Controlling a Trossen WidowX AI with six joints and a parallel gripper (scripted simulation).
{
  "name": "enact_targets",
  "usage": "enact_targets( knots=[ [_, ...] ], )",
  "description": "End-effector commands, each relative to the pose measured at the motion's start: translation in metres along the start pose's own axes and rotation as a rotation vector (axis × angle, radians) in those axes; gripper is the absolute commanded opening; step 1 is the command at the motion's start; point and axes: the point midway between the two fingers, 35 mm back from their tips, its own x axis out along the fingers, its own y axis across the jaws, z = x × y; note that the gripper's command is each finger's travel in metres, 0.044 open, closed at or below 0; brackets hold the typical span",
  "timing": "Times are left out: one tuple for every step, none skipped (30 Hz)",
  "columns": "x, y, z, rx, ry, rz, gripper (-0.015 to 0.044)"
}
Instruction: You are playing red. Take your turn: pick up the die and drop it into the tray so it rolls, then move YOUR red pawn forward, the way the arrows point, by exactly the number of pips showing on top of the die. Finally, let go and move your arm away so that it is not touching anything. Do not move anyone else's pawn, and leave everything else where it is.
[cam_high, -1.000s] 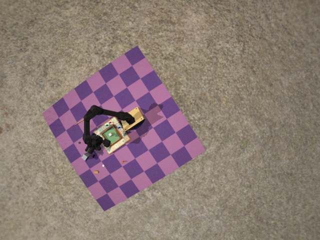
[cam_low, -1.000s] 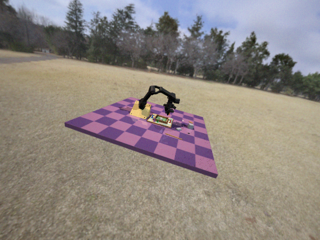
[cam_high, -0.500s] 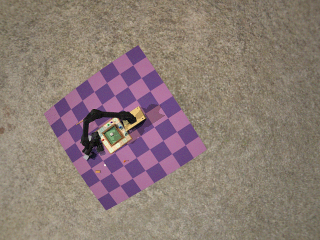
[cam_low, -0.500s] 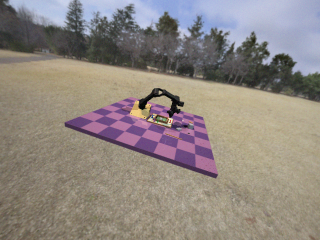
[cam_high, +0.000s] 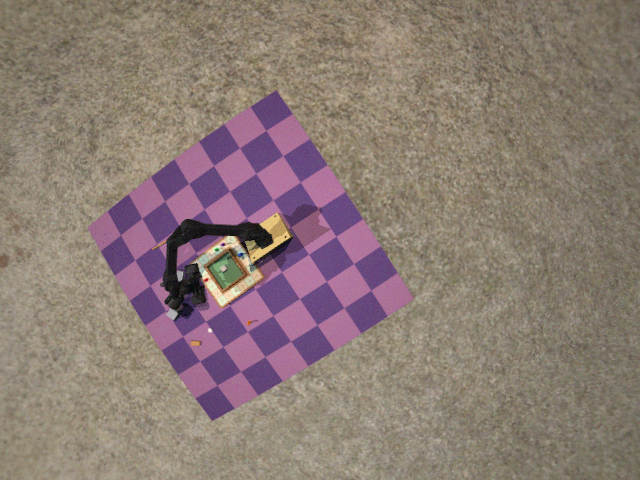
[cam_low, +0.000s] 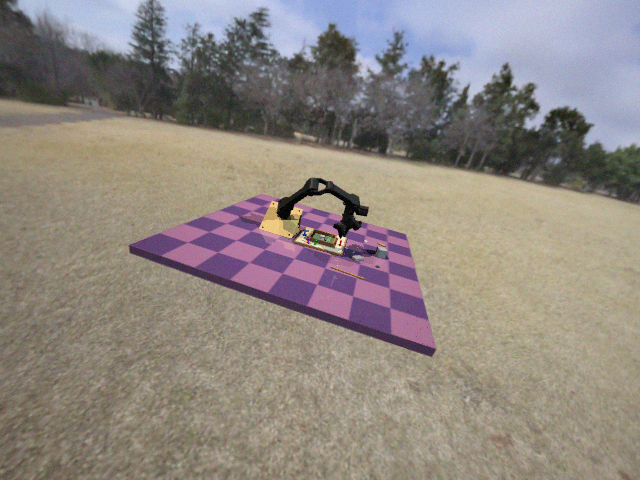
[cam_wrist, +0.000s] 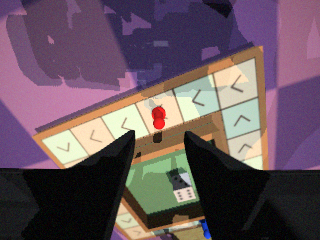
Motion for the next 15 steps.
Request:
enact_targets(
  knots=[
    [0.006,0.000,-0.001,-0.007,-0.001,-0.008,0.0200],
    [0.007,0.000,-0.001,-0.007,-0.001,-0.008,0.0200],
    [0.009,0.000,-0.001,-0.007,-0.001,-0.008,0.0200],
    [0.011,0.000,-0.001,-0.007,-0.001,-0.008,0.0200],
    [0.012,0.000,-0.001,-0.007,-0.001,-0.008,0.0200],
    [0.014,0.000,-0.001,-0.007,-0.001,-0.008,0.0200],
    [0.016,0.000,-0.001,-0.007,-0.001,-0.008,0.0200],
    [0.017,0.000,-0.001,-0.007,-0.001,-0.008,0.0200],
    [0.019,0.000,-0.001,-0.007,-0.001,-0.008,0.0200],
    [0.021,0.000,-0.001,-0.007,-0.001,-0.008,0.0200],
    [0.022,0.000,-0.001,-0.007,-0.001,-0.008,0.0200],
    [0.024,0.000,-0.001,-0.007,-0.001,-0.008,0.0200],
    [0.026,0.000,-0.001,-0.007,-0.001,-0.008,0.0200],
    [0.027,0.000,-0.001,-0.007,-0.001,-0.008,0.0200],
    [0.029,0.000,-0.001,-0.007,-0.001,-0.008,0.0200]
  ],
)
